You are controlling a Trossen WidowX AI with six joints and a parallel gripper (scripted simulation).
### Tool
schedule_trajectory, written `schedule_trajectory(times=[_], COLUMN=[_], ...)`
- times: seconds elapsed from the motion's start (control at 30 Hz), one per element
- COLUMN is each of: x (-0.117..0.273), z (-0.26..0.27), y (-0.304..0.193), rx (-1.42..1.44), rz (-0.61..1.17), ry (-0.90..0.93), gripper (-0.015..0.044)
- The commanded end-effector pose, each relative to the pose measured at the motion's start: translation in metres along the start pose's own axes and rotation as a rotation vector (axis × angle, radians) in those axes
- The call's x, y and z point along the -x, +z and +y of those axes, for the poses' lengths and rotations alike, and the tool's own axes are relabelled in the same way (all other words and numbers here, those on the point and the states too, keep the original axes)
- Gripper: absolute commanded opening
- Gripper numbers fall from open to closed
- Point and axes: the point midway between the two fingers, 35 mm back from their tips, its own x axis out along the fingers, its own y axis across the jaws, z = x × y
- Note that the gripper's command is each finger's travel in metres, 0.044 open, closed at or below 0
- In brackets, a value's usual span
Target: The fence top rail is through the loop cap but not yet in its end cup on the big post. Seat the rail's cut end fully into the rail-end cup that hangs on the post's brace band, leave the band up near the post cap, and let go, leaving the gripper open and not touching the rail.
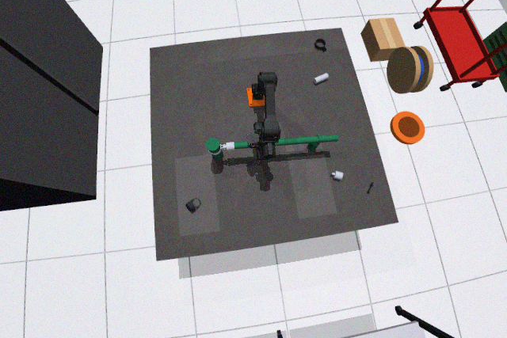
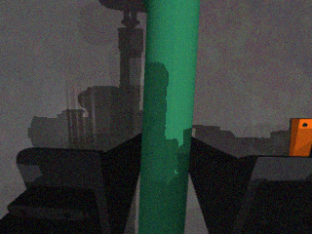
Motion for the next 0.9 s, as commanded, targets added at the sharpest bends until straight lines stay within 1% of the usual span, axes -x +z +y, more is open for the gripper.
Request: schedule_trajectory(times=[0.0, 0.87], x=[0.0035, 0.0011], z=[0.001, 0.0026], y=[0.0065, 0.0162], rx=[-0.003, -0.003], rz=[-0.014, -0.015], ry=[0.009, 0.009], gripper=[0.0, 0.0])
